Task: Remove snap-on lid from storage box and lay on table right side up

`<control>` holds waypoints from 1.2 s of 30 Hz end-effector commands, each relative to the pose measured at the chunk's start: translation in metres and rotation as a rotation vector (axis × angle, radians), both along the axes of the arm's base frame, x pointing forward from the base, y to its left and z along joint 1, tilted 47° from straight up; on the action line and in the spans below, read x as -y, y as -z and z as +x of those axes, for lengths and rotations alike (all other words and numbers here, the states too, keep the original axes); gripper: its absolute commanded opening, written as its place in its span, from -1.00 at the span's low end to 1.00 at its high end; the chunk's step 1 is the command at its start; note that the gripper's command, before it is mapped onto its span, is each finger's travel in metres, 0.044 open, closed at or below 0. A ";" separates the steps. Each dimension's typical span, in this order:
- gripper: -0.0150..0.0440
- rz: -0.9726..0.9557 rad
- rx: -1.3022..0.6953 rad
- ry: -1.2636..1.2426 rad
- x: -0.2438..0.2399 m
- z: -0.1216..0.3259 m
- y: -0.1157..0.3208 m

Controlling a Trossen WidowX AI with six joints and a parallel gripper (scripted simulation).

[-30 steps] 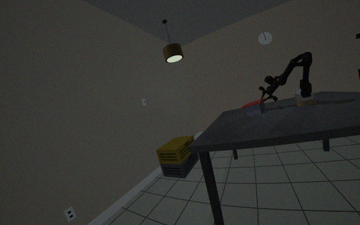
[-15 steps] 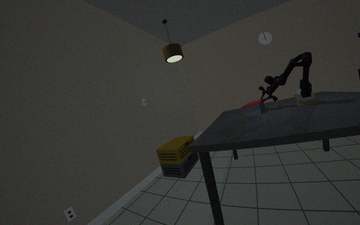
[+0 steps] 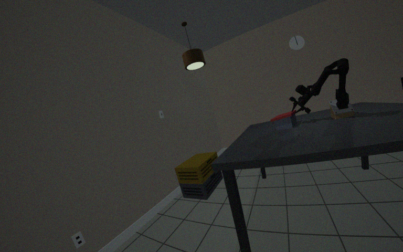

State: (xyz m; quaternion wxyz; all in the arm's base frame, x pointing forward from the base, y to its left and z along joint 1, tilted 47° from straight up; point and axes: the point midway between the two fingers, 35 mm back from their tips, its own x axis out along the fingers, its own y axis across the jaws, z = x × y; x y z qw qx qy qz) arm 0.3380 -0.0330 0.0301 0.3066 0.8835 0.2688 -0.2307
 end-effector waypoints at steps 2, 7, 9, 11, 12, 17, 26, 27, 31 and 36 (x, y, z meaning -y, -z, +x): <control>-0.49 0.004 0.001 -0.002 0.002 0.000 -0.001; -0.49 0.004 0.001 -0.002 0.006 0.000 -0.006; -0.49 0.004 0.001 -0.002 0.008 0.000 -0.008; -0.49 0.004 0.001 -0.002 0.010 0.001 -0.009; -0.49 0.004 0.001 -0.002 0.011 0.001 -0.010; -0.49 0.003 0.001 -0.002 0.016 0.002 -0.015; -0.49 0.003 0.001 -0.002 0.026 0.005 -0.022; -0.49 0.003 0.001 -0.002 0.027 0.005 -0.023; -0.49 0.002 0.001 -0.002 0.031 0.007 -0.026; -0.49 0.002 0.001 -0.002 0.036 0.010 -0.030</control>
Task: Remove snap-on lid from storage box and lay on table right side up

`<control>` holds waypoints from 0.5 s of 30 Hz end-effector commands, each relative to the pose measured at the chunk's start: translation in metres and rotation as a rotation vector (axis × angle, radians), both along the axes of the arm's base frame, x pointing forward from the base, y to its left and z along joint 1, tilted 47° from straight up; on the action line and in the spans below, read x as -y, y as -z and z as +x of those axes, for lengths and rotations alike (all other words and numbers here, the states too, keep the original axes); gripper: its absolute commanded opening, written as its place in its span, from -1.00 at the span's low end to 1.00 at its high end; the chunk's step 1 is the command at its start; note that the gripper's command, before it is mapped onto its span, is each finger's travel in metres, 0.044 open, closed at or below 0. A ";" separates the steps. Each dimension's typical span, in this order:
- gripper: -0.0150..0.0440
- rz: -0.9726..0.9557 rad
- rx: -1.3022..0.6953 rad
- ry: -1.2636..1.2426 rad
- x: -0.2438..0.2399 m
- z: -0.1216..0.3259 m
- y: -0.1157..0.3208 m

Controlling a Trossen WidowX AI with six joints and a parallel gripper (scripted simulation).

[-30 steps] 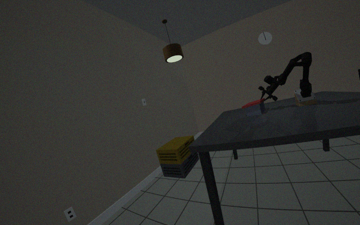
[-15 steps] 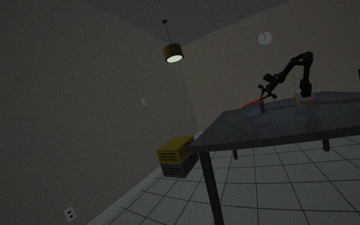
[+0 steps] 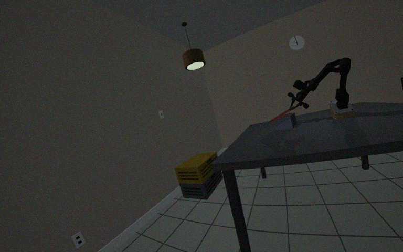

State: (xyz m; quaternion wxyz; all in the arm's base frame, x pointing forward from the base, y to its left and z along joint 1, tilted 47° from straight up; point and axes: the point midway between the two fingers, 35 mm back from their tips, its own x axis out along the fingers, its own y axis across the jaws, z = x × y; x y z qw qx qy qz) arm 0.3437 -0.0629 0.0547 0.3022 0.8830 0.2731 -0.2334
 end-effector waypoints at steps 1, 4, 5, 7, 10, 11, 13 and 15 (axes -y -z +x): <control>-0.49 -0.006 0.011 0.002 0.007 0.005 -0.006; -0.49 -0.006 0.011 0.002 0.010 0.007 -0.009; -0.49 -0.006 0.011 0.002 0.011 0.007 -0.010; -0.49 -0.006 0.011 0.002 0.014 0.009 -0.011; -0.49 -0.006 0.011 0.002 0.017 0.011 -0.013; -0.49 -0.006 0.011 0.002 0.018 0.012 -0.014; -0.49 -0.007 0.011 0.002 0.020 0.013 -0.016; -0.49 -0.007 0.011 0.002 0.022 0.015 -0.017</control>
